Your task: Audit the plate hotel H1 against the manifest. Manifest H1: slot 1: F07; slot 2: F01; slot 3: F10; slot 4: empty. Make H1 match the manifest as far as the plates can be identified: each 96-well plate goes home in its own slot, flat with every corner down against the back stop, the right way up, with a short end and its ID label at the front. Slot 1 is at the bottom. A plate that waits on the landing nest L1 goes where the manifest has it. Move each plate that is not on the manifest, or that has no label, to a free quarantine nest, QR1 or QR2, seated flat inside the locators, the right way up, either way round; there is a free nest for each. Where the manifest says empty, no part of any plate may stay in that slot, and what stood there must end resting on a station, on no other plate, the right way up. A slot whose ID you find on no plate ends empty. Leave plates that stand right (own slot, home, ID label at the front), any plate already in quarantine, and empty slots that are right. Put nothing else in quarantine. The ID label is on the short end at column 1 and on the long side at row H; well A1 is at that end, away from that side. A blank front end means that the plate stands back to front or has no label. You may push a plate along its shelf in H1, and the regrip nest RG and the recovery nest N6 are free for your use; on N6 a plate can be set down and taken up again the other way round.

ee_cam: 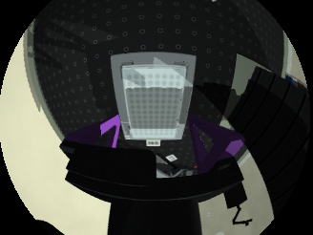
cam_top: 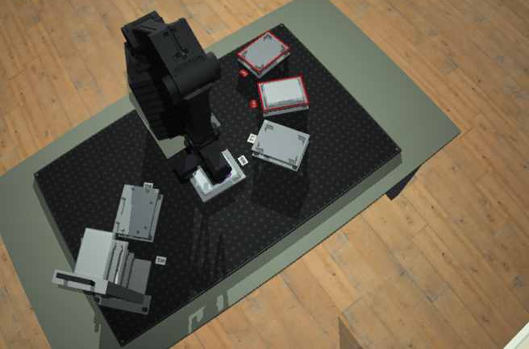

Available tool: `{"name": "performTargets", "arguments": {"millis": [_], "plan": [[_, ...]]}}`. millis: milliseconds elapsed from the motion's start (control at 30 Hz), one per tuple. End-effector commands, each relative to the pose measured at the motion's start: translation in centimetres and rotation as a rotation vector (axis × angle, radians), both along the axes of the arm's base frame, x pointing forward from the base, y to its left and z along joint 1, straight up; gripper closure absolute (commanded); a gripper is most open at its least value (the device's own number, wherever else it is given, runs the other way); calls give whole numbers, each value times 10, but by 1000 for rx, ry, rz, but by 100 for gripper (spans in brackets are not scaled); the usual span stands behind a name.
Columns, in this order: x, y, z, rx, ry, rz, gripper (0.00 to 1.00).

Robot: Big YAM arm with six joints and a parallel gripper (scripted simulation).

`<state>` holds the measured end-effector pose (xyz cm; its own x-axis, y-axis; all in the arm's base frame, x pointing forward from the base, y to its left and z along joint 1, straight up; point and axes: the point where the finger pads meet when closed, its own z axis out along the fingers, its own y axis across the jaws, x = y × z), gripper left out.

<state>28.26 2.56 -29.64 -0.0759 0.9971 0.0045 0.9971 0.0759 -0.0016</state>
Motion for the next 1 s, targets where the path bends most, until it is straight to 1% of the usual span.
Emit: {"name": "performTargets", "arguments": {"millis": [0,133,167,200,233,633,700,733,767,967], "plan": [[2,1,-5,-1,-11,-11,0],[2,1,-8,-1,-11,-11,0],[6,1,-4,0,-22,-11,0],[2,1,-10,-1,-10,-11,0],[2,1,-12,-1,-11,-10,0],[2,2,-28,-1,-10,-9,0],[2,2,-28,-1,-10,-9,0],[7,2,-23,1,-23,-10,0],[2,2,-31,-1,-10,-10,0],[0,2,-38,-1,-7,-9,0]]}}
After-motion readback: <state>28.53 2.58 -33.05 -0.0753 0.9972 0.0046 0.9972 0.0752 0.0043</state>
